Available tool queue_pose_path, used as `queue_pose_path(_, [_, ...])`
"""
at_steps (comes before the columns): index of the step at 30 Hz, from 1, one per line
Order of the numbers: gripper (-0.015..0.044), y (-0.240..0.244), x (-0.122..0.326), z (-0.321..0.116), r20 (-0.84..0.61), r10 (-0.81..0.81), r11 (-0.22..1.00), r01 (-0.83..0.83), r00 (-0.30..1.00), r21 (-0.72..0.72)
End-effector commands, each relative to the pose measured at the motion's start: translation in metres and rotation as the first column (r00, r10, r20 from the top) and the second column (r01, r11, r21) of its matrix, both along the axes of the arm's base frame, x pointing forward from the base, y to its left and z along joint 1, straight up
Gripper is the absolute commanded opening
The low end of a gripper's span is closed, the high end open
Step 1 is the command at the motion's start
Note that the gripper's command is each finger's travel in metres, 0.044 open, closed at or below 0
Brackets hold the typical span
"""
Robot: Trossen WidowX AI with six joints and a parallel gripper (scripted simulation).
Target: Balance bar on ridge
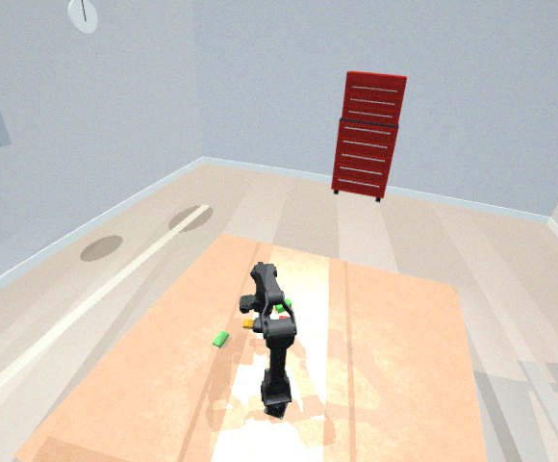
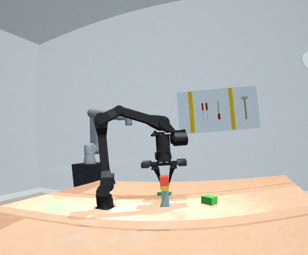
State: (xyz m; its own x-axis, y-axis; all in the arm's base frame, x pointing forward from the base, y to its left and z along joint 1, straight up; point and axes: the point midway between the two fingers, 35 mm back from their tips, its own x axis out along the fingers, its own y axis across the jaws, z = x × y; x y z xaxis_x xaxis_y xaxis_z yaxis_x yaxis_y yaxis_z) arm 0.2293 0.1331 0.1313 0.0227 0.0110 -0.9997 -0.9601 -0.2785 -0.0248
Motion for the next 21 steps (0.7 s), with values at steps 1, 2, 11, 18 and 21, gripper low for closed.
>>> queue_pose_path(1, [0.0000, -0.0002, -0.0006, -0.0075, 0.000, 0.005, 1.000, -0.005, 1.000, 0.002])
queue_pose_path(2, [0.0000, -0.0002, -0.0007, -0.0089, 0.000, 0.005, 1.000, -0.005, 1.000, 0.002])
queue_pose_path(11, [0.0000, -0.0003, -0.0008, -0.0096, 0.000, 0.005, 1.000, -0.005, 1.000, 0.002])
queue_pose_path(18, [0.0000, -0.0004, -0.0008, -0.0096, 0.000, 0.005, 1.000, -0.005, 1.000, 0.002])
queue_pose_path(21, [0.0000, -0.0004, -0.0008, -0.0097, 0.000, 0.005, 1.000, -0.005, 1.000, 0.002])
